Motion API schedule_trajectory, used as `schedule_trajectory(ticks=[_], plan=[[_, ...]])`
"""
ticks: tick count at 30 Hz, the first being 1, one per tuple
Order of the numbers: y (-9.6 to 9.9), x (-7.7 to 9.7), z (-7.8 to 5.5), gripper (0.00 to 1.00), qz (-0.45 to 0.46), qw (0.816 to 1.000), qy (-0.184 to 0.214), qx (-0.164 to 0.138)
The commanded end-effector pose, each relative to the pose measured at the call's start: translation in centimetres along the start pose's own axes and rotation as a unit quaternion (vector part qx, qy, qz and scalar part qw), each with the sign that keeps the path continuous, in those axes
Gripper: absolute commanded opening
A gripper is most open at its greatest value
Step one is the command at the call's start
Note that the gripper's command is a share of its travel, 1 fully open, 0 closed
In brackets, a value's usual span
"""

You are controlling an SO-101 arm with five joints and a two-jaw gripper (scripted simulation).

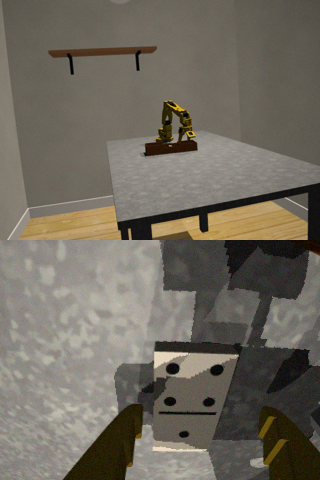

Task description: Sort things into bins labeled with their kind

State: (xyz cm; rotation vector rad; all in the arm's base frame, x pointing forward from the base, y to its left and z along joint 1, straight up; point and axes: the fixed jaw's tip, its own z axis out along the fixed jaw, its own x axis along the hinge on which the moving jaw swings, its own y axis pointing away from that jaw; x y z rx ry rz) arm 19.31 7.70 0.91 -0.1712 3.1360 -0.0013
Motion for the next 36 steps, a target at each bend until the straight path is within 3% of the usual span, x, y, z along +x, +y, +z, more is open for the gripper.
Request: schedule_trajectory(ticks=[1, 21, 36], plan=[[0.25, -0.28, -0.05, 0.29, -0.001, 1.000, -0.010, -0.003], [0.25, -0.28, -0.05, 0.28, -0.001, 1.000, -0.010, -0.003], [0.25, -0.28, -0.05, 0.17, -0.001, 1.000, -0.010, -0.003]])
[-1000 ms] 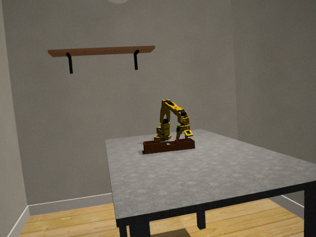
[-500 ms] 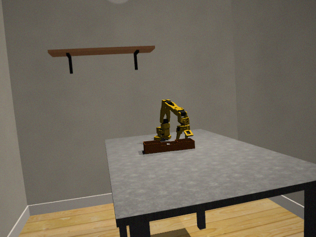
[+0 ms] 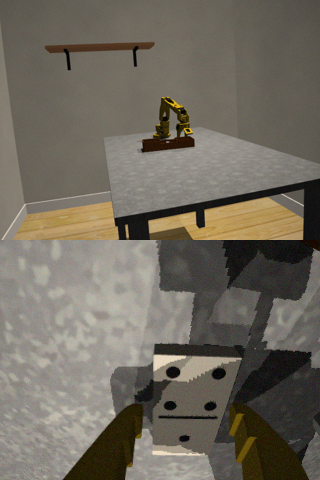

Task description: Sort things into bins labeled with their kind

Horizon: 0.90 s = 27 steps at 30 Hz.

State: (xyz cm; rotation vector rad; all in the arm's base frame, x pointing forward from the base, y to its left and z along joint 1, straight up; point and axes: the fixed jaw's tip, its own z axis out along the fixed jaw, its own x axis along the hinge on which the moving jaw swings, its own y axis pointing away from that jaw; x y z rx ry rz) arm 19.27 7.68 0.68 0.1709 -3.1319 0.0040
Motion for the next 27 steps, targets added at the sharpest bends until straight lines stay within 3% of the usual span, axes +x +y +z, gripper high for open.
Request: schedule_trajectory(ticks=[1, 10, 27], plan=[[0.26, -0.31, -0.29, 0.16, -0.001, 1.000, -0.013, -0.004], [0.26, -0.31, -0.29, 0.06, -0.001, 1.000, -0.013, -0.004], [0.26, -0.31, -0.29, 0.00, -0.001, 1.000, -0.013, -0.004]])
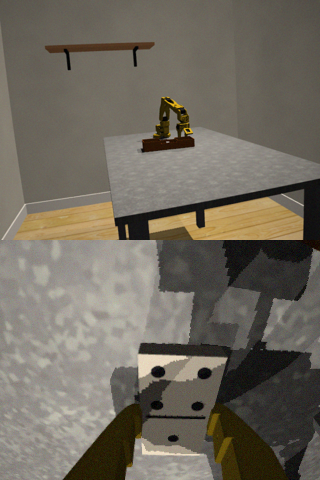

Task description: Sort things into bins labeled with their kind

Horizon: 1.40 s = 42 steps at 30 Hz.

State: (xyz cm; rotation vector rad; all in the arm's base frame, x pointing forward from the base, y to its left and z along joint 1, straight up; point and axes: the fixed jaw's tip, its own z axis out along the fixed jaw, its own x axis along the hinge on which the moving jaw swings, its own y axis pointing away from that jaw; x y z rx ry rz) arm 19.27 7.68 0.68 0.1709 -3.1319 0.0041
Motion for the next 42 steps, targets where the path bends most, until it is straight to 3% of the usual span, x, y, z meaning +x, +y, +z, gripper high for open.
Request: schedule_trajectory(ticks=[1, 24, 42], plan=[[0.3, -0.3, -0.3, 0.00, -0.001, 1.000, -0.013, -0.004], [0.2, -0.3, -0.4, 0.00, -0.001, 1.000, -0.013, -0.004], [-0.1, -0.3, -4.1, 0.00, -0.001, 1.000, -0.013, -0.004]])
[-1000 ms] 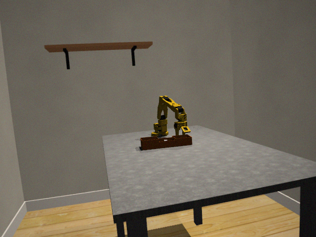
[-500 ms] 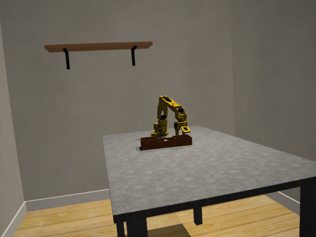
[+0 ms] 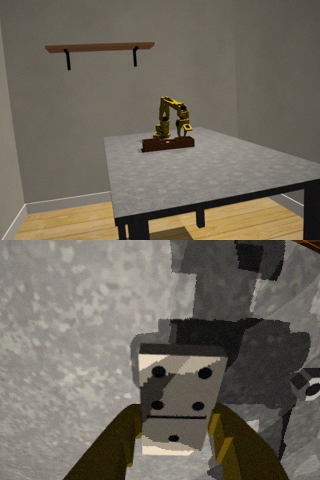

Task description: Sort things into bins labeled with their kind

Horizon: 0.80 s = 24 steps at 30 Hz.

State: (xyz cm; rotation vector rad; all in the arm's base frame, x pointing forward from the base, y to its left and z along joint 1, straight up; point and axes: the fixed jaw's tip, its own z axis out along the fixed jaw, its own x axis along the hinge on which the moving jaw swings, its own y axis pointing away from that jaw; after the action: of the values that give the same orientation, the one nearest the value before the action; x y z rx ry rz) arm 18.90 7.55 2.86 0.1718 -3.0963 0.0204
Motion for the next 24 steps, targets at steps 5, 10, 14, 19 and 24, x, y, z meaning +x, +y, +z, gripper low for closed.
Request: schedule_trajectory(ticks=[5, 10, 14, 19, 24], plan=[[-0.1, -0.6, -2.6, 0.00, 0.000, 0.999, -0.031, -0.008], [-0.1, -0.5, -2.7, 0.00, 0.000, 0.999, -0.031, -0.008], [-0.1, -0.6, -2.7, 0.00, 0.000, 0.999, -0.031, -0.008], [-0.2, -0.8, -2.9, 0.00, 0.000, 0.999, -0.035, -0.009], [-0.4, -1.4, -3.2, 0.00, -0.001, 0.999, -0.043, -0.010]])
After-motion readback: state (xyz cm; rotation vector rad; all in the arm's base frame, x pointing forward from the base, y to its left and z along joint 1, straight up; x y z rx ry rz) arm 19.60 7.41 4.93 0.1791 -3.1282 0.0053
